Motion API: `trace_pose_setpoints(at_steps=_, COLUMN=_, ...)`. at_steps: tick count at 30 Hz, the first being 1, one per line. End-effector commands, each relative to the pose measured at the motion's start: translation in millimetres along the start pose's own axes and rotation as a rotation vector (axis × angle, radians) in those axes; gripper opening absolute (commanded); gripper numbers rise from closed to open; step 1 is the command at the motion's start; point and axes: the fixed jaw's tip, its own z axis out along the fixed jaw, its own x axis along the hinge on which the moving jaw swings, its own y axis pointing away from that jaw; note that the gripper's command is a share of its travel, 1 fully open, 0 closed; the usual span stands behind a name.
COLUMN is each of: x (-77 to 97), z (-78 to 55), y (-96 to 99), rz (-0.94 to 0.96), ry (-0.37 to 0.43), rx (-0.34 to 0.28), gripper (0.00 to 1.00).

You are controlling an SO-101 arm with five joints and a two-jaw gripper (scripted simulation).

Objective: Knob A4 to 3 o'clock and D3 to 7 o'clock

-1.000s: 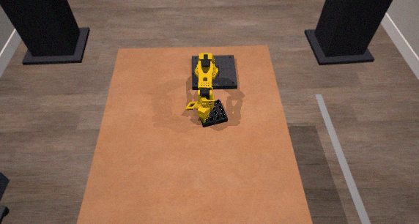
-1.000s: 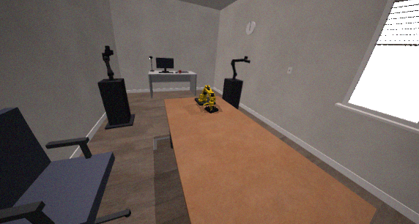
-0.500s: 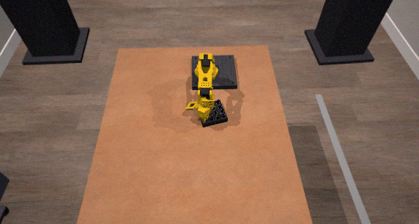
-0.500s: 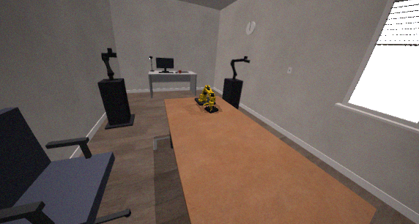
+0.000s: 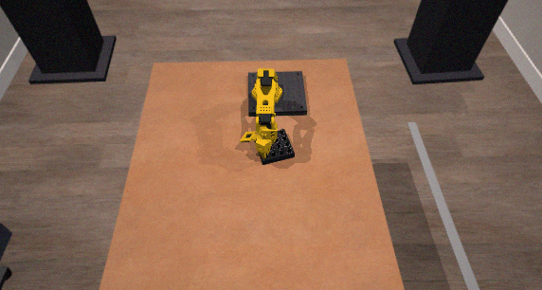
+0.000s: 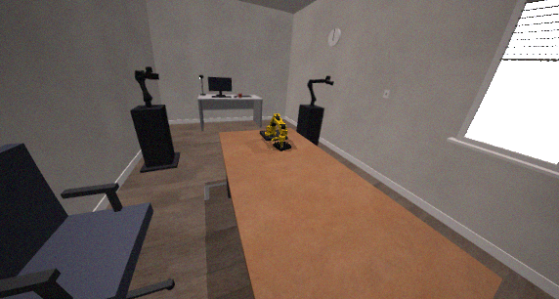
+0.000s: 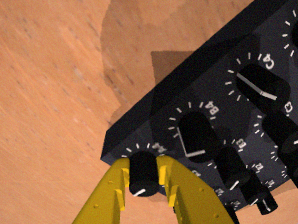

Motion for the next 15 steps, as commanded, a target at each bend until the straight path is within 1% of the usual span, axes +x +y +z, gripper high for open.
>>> trace_pose_setpoints(at_steps=1, x=-2.8, z=4.4, y=-1.6, rz=0.001, ry=-0.010, rx=0.013, gripper=0.01)
trace_pose_setpoints(at_steps=6, x=-2.8, z=4.4, y=-1.6, rz=0.001, ry=-0.010, rx=0.013, gripper=0.01)
trace_pose_setpoints(at_steps=15, x=-3.7, z=4.4, y=-1.7, rz=0.158, ry=-0.011, rx=0.012, gripper=0.01)
